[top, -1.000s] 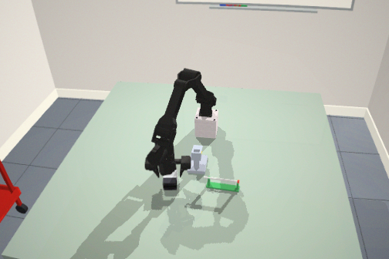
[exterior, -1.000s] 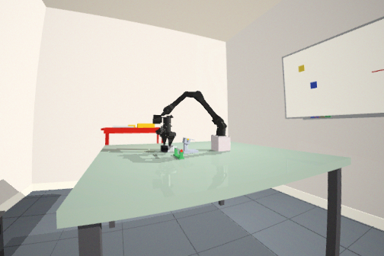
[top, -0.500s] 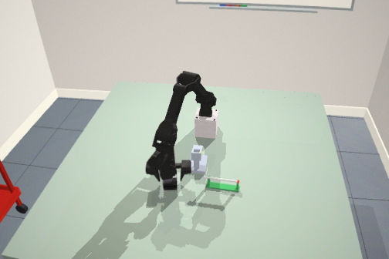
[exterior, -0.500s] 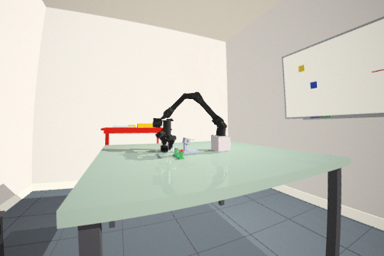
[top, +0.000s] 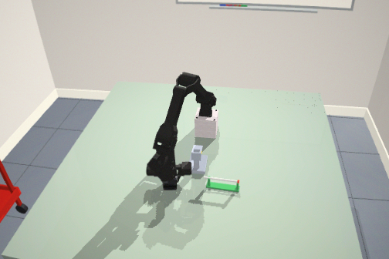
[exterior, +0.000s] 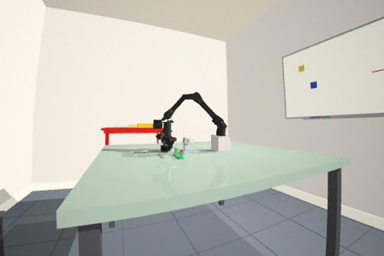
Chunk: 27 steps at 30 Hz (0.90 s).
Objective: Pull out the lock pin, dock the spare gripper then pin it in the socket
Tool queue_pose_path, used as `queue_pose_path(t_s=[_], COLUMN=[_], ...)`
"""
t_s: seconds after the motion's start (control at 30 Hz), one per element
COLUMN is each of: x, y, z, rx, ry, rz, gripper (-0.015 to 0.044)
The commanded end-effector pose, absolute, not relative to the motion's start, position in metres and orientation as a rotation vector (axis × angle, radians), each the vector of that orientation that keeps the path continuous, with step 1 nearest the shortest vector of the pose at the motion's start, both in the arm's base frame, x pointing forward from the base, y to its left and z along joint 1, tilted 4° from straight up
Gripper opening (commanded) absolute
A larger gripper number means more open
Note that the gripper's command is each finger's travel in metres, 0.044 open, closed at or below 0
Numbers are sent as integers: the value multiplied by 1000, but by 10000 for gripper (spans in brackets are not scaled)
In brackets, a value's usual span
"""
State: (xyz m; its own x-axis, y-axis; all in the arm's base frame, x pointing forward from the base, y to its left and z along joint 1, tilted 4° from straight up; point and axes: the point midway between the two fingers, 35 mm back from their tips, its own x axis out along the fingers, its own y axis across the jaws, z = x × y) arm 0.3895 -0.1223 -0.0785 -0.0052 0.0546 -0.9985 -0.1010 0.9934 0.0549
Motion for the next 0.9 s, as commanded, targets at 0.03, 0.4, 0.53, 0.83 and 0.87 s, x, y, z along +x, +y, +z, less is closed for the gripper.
queue_pose_path(t_s=[0.03, 0.4, 0.53, 0.83, 0.87], x=[389, 390, 390, 385, 385], y=[-123, -124, -125, -123, -123], z=[-79, -49, -30, -36, -36], rx=[-35, -35, -35, -117, -137], ry=[1572, 1572, 1572, 1574, 1572], rz=[117, 117, 117, 210, 230], gripper=[249, 0, 0, 0, 0])
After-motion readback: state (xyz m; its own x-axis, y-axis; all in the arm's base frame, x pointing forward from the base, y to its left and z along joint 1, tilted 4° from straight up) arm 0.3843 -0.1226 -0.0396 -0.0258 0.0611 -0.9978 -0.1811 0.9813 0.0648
